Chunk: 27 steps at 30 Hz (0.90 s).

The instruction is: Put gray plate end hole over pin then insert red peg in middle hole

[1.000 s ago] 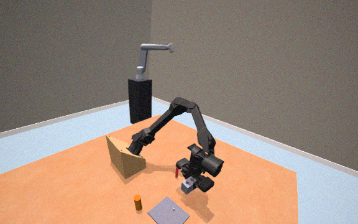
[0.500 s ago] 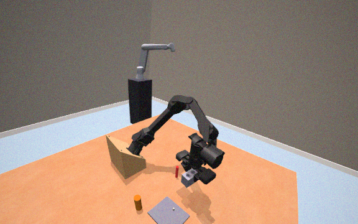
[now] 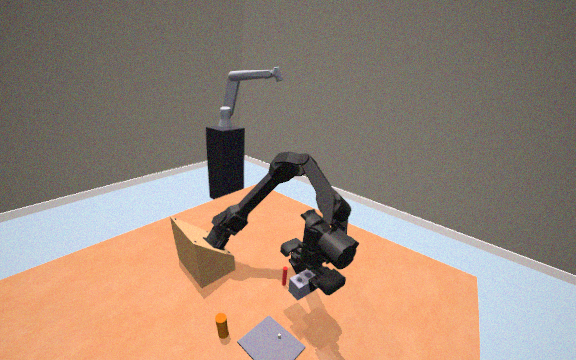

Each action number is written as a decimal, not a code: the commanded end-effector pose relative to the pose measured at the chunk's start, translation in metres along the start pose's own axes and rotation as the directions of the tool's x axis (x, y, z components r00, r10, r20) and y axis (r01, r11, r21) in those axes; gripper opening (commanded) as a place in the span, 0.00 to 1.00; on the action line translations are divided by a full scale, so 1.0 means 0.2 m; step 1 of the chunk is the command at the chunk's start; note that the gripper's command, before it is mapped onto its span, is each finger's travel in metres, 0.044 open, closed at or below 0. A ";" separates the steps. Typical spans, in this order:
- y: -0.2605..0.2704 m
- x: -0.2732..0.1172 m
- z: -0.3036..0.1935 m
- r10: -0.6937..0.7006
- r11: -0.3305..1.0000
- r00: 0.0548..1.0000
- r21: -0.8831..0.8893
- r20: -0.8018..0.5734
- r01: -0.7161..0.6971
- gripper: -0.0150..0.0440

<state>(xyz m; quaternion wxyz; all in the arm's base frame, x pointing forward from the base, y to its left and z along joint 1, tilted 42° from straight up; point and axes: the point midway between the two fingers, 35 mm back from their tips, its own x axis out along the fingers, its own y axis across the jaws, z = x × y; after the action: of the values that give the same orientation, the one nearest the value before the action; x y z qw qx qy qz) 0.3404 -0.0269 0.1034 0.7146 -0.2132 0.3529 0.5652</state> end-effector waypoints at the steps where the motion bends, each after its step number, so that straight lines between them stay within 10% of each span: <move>1: -0.01 0.02 -0.06 0.000 0.999 1.000 0.040 -0.005 0.000 0.25; 27: -0.07 0.23 -0.42 0.000 0.962 1.000 0.272 -0.006 0.001 0.25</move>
<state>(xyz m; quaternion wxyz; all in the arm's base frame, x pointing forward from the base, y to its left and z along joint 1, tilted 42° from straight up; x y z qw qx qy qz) 0.3392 -0.0550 0.0214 0.7346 -0.1250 0.4200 0.5180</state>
